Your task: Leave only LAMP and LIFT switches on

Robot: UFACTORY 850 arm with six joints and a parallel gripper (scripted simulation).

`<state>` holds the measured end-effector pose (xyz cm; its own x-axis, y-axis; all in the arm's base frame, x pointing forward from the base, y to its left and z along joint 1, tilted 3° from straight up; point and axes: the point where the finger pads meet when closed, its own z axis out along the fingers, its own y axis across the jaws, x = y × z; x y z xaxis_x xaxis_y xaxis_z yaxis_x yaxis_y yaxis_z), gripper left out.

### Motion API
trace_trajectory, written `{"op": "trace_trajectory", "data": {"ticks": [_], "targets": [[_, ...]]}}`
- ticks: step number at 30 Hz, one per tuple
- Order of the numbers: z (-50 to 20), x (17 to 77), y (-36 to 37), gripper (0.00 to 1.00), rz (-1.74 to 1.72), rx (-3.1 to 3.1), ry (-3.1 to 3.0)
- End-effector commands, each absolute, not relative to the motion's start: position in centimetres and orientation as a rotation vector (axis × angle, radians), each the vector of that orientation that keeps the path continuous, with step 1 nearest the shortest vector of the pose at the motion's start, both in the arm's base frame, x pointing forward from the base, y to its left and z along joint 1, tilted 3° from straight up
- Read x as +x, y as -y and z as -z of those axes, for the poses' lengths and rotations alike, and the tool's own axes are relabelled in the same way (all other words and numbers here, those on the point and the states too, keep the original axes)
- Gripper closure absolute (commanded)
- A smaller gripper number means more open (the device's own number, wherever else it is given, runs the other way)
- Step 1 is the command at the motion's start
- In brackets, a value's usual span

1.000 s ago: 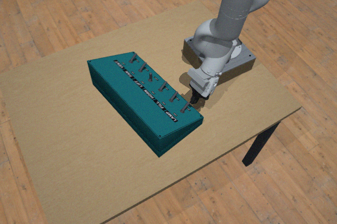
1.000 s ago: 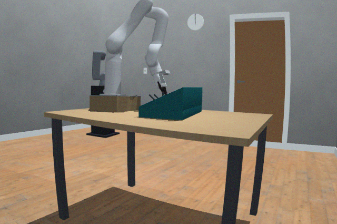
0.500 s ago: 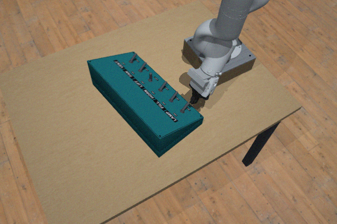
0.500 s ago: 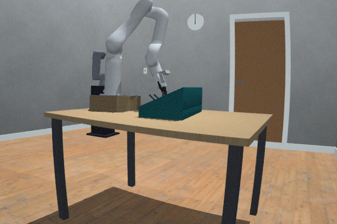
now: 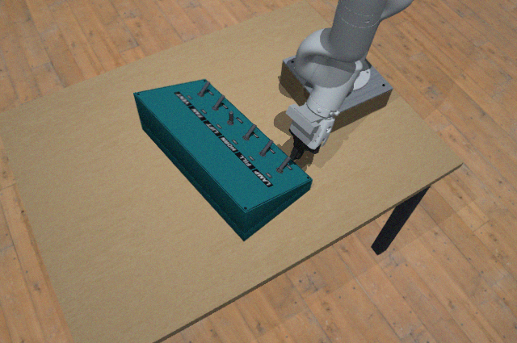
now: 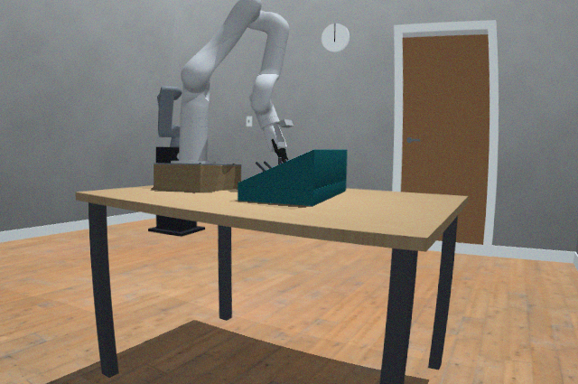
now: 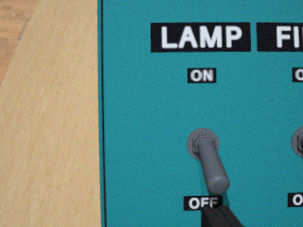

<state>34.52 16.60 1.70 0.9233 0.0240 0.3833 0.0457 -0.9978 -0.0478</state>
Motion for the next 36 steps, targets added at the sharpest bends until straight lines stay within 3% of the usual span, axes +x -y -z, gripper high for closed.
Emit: {"op": "trace_trajectory", "data": {"ticks": [1, 36], "targets": [[-1.9, 34.9, -16.6, 1.0, 0.604, -3.025, 0.055], [-2.8, 37.2, -16.7, 1.0, 0.604, -3.025, 0.055]]}}
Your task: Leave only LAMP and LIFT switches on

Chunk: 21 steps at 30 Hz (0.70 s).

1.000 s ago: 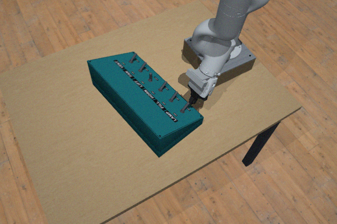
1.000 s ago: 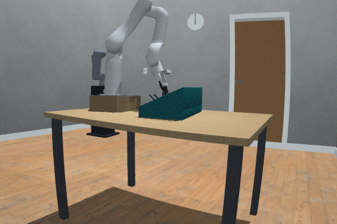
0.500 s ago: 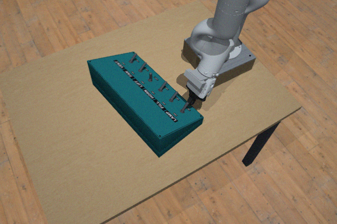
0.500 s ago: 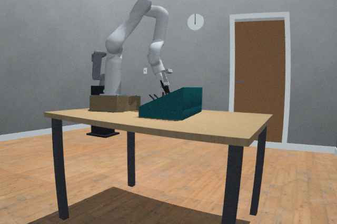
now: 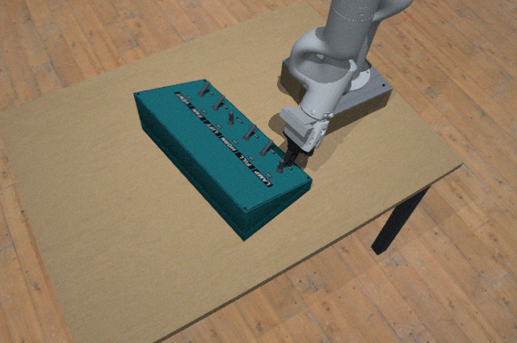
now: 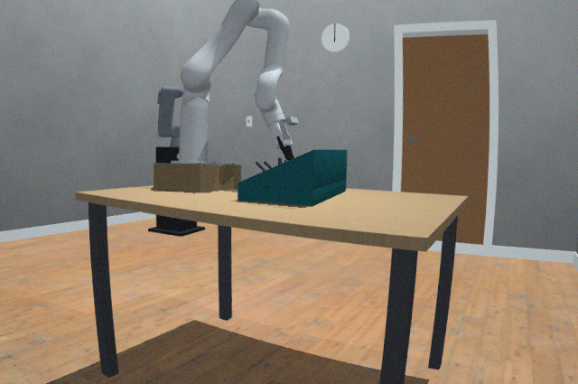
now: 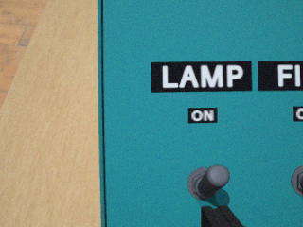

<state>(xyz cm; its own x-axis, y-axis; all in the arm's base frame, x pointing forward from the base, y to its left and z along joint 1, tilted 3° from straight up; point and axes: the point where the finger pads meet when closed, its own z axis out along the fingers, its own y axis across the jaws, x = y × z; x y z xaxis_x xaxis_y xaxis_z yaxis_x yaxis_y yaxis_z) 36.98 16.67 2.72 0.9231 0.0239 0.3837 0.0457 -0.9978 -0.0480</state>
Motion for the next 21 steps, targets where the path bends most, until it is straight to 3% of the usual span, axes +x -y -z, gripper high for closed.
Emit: {"op": "trace_trajectory", "data": {"ticks": [1, 21], "targets": [[-2.85, 37.26, -16.7, 1.0, 0.604, -3.025, 0.055], [-2.96, 37.5, -16.71, 1.0, 0.604, -3.025, 0.055]]}}
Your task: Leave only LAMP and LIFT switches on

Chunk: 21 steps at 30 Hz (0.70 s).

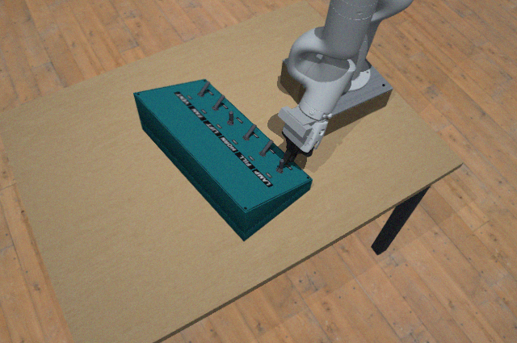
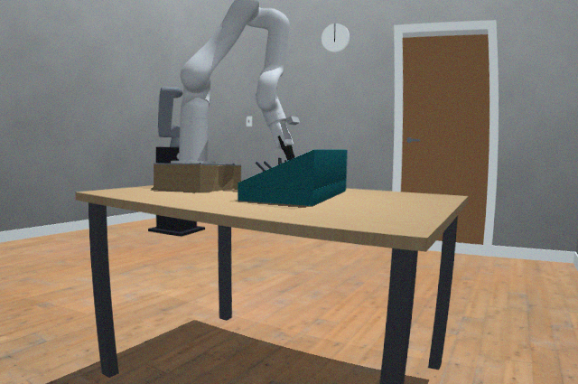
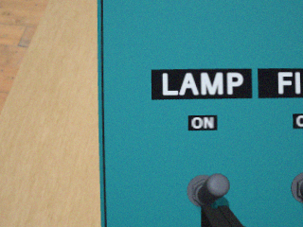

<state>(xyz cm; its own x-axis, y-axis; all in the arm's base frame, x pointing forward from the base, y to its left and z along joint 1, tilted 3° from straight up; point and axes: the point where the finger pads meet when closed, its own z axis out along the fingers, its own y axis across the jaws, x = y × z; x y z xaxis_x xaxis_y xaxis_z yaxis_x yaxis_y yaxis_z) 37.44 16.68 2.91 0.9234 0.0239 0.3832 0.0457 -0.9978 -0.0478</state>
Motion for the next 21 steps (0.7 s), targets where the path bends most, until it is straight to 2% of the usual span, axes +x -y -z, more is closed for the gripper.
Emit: {"op": "trace_trajectory", "data": {"ticks": [1, 21], "targets": [[-3.0, 37.5, -16.7, 1.0, 0.604, -3.025, 0.055], [-2.5, 36.4, -16.7, 1.0, 0.604, -3.025, 0.055]]}}
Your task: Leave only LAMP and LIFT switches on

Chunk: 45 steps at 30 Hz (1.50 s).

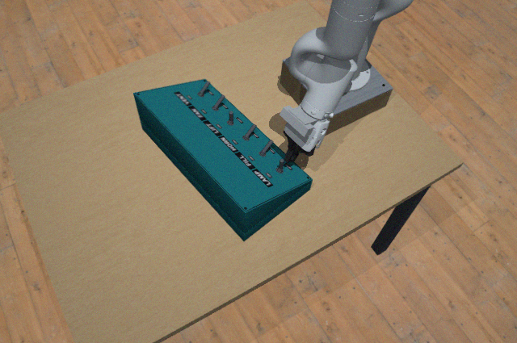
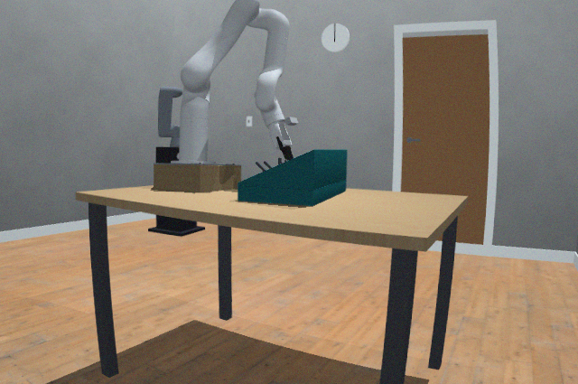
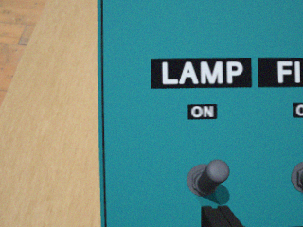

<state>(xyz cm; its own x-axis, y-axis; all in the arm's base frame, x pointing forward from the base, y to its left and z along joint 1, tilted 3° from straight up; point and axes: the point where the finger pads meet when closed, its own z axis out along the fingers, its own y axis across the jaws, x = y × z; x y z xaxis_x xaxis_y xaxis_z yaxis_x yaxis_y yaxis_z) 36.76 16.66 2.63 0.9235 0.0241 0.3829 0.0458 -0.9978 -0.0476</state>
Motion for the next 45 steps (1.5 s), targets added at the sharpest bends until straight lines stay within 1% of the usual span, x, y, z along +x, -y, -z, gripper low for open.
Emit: {"op": "trace_trajectory", "data": {"ticks": [1, 11, 28, 39, 40, 45], "targets": [[-2.5, 36.4, -16.7, 1.0, 0.604, -3.025, 0.055], [-3.3, 36.0, -16.6, 1.0, 0.604, -3.025, 0.055], [-12.3, 32.2, -16.0, 1.0, 0.604, -3.025, 0.055], [-13.3, 31.8, -15.9, 1.0, 0.604, -3.025, 0.055], [-13.3, 31.8, -15.9, 0.0, 0.604, -3.025, 0.055], [-13.3, 31.8, -15.9, 0.0, 0.604, -3.025, 0.055]]}}
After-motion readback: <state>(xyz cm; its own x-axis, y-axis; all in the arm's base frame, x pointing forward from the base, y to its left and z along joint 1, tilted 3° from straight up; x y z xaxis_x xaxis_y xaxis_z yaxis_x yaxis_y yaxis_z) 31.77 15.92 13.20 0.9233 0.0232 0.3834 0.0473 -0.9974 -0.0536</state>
